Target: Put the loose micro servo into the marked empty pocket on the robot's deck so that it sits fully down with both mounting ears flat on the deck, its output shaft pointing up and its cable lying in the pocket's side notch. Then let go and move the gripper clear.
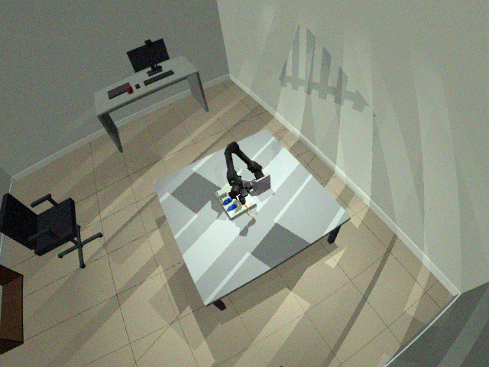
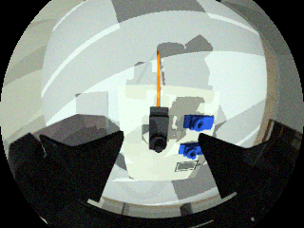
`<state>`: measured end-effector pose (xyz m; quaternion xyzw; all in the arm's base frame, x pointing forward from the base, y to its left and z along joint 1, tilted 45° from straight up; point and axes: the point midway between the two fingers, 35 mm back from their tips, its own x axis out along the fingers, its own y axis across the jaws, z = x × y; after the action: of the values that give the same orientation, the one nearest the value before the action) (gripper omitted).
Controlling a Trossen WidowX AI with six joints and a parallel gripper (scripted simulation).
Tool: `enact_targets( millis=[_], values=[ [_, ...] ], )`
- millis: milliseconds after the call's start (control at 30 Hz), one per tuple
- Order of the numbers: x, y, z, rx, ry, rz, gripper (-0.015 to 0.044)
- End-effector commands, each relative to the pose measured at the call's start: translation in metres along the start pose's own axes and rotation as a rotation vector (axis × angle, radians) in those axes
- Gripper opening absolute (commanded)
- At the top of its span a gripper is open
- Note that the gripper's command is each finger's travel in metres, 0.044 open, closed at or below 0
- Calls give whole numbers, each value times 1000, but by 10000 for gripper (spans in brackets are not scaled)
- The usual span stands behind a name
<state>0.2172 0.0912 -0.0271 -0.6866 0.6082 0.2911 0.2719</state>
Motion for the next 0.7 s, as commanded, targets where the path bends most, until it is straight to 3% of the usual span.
enact_targets(
  millis=[0,167,667],
  values=[
    [5,2,-1,-16,14,-1,440],
    [26,2,-1,-15,15,-1,440],
    [40,2,-1,-15,15,-1,440]
  ],
)
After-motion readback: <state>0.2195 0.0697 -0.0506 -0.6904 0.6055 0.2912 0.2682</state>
